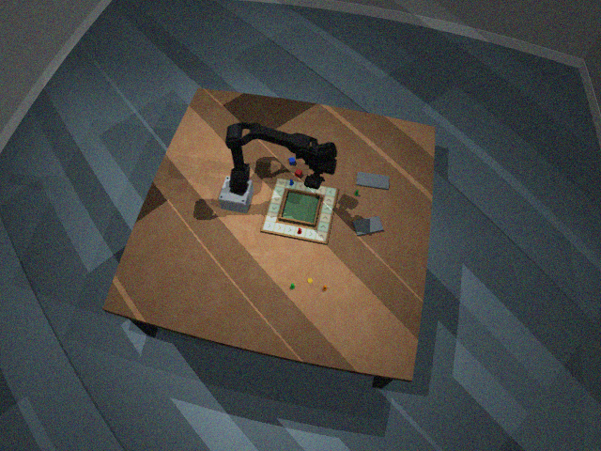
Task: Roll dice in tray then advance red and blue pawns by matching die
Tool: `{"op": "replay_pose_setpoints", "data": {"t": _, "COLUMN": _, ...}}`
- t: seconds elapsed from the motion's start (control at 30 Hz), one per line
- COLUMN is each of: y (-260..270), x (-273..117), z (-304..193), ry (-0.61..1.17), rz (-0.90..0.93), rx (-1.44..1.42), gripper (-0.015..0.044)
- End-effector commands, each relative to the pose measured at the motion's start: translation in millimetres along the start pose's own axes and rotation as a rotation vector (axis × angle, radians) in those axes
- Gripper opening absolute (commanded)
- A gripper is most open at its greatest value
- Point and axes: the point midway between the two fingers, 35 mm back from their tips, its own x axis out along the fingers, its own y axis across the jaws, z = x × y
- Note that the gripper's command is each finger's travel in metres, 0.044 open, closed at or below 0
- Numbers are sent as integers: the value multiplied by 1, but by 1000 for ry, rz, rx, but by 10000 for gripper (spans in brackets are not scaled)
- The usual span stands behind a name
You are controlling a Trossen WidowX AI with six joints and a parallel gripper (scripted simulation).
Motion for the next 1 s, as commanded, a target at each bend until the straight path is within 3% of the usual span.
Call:
{"op": "replay_pose_setpoints", "data": {"t": 0.0, "y": 23, "x": 26, "z": -46, "ry": 121, "rz": -53, "rx": 28, "gripper": 275}}
{"op": "replay_pose_setpoints", "data": {"t": 0.3, "y": 53, "x": 65, "z": -175, "ry": 320, "rz": -298, "rx": 47, "gripper": 275}}
{"op": "replay_pose_setpoints", "data": {"t": 0.97, "y": 39, "x": 96, "z": -182, "ry": 321, "rz": -304, "rx": 46, "gripper": 275}}
